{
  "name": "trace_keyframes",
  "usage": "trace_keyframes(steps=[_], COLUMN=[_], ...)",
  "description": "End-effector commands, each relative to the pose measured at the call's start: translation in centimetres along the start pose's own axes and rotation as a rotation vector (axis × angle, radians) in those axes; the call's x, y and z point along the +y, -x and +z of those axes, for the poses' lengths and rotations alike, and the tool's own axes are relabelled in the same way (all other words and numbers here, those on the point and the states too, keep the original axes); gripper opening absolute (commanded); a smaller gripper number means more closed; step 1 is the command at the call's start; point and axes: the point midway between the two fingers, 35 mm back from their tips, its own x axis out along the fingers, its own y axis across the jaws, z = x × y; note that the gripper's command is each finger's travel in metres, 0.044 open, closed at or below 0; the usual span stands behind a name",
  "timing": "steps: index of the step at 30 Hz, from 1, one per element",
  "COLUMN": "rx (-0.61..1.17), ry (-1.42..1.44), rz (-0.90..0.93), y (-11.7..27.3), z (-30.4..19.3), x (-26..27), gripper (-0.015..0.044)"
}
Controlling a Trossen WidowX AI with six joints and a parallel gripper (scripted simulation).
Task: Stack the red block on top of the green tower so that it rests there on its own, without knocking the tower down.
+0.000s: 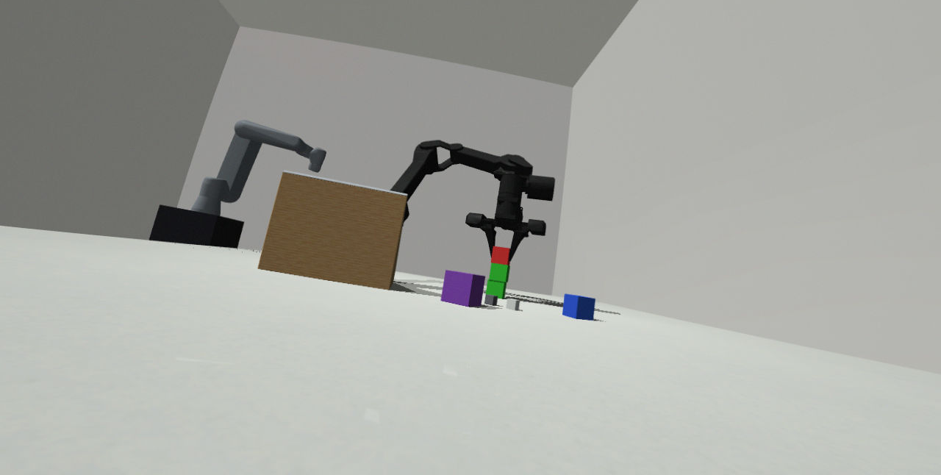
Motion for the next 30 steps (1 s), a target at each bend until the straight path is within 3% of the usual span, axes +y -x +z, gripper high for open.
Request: trace_keyframes(steps=[1,10,26,30], rx=[-0.003,-0.003,0.000,0.000], ry=[-0.003,-0.003,-0.001,-0.001], rz=[-0.001,-0.001,0.000,0.000], y=[-0.06,0.31,0.00,0.00], z=[0.04,0.04,-0.02,-0.02], x=[0.01,-0.03,0.00,0.00], gripper=[0.0000,0.0000,0.0420,0.0440])
